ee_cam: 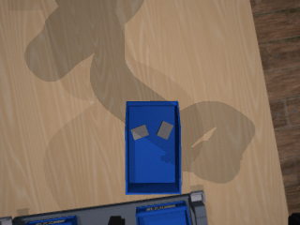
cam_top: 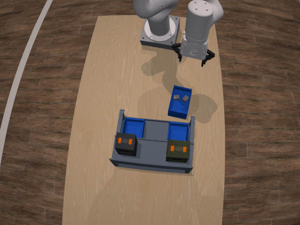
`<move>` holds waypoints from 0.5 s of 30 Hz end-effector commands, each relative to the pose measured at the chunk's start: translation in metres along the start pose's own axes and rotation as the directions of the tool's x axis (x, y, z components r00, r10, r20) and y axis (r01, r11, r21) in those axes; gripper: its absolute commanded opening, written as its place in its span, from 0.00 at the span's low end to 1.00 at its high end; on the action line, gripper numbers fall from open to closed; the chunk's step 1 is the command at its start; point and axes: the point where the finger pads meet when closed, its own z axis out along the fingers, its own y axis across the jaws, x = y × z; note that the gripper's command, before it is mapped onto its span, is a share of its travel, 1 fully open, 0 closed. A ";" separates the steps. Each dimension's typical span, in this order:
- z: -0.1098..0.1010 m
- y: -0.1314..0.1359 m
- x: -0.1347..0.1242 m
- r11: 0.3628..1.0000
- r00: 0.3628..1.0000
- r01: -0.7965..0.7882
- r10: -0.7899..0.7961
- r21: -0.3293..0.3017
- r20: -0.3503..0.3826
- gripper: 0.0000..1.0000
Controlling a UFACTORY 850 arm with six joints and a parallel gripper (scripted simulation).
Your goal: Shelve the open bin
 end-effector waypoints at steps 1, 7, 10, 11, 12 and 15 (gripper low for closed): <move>-0.001 0.001 0.000 1.000 1.000 -0.001 0.001 0.000 0.002 1.00; -0.001 0.038 0.023 1.000 1.000 -0.001 0.001 0.000 0.002 1.00; -0.001 0.048 0.029 1.000 1.000 -0.001 0.001 0.000 0.002 1.00; -0.001 0.048 0.029 1.000 1.000 -0.001 0.001 0.000 0.002 1.00; -0.001 0.048 0.029 1.000 1.000 -0.001 0.001 0.000 0.002 1.00; -0.001 0.048 0.029 1.000 1.000 -0.001 0.001 0.000 0.002 1.00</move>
